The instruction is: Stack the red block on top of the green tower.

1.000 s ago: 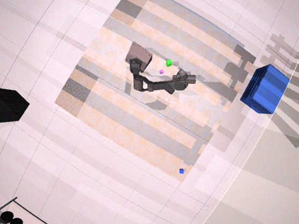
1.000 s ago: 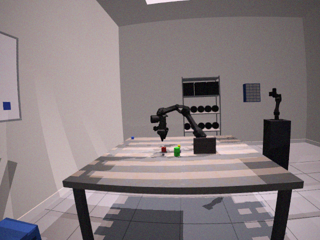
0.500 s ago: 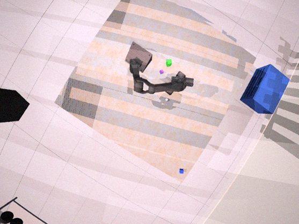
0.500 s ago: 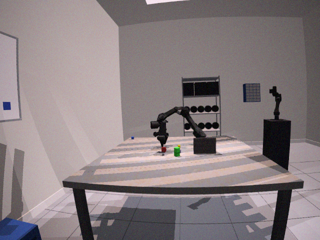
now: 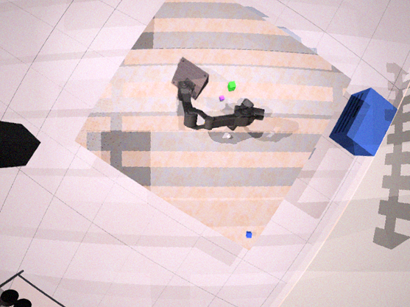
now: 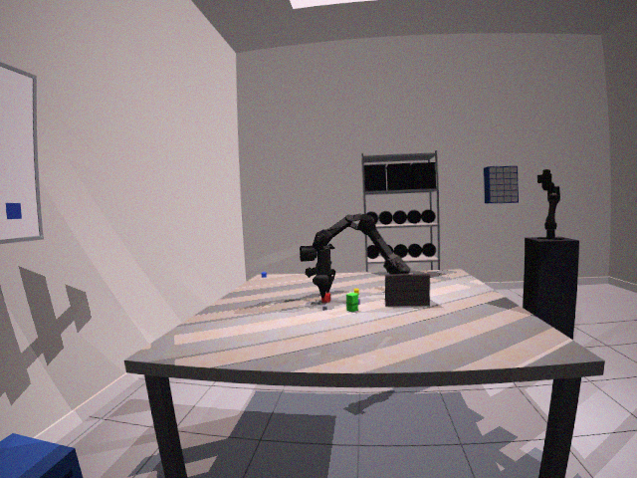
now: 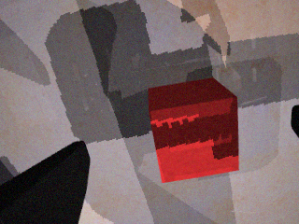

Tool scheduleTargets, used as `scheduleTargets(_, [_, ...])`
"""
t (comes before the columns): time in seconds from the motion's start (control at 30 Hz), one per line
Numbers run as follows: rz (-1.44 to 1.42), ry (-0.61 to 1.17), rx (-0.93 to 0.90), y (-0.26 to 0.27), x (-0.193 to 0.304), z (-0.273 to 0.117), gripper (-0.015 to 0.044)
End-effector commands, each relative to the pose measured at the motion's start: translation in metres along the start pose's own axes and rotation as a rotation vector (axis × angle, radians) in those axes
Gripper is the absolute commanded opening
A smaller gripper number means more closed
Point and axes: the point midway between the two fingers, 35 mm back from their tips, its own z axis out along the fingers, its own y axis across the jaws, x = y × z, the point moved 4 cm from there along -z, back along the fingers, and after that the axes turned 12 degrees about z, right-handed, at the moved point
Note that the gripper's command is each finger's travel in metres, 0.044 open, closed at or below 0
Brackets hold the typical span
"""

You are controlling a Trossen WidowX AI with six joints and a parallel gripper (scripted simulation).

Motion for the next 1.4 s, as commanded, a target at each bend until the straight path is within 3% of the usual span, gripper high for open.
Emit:
scheduleTargets(0.0, [-0.005, 0.003, 0.008, -0.001, 0.001, 0.008, 0.0440])
scheduleTargets(0.8, [-0.005, 0.002, 0.009, -0.002, 0.002, 0.021, 0.0440])
scheduleTargets(1.17, [-0.005, 0.002, 0.009, -0.002, 0.002, 0.021, 0.0151])
scheduleTargets(1.37, [-0.005, 0.002, 0.009, -0.002, 0.002, 0.021, 0.0111])
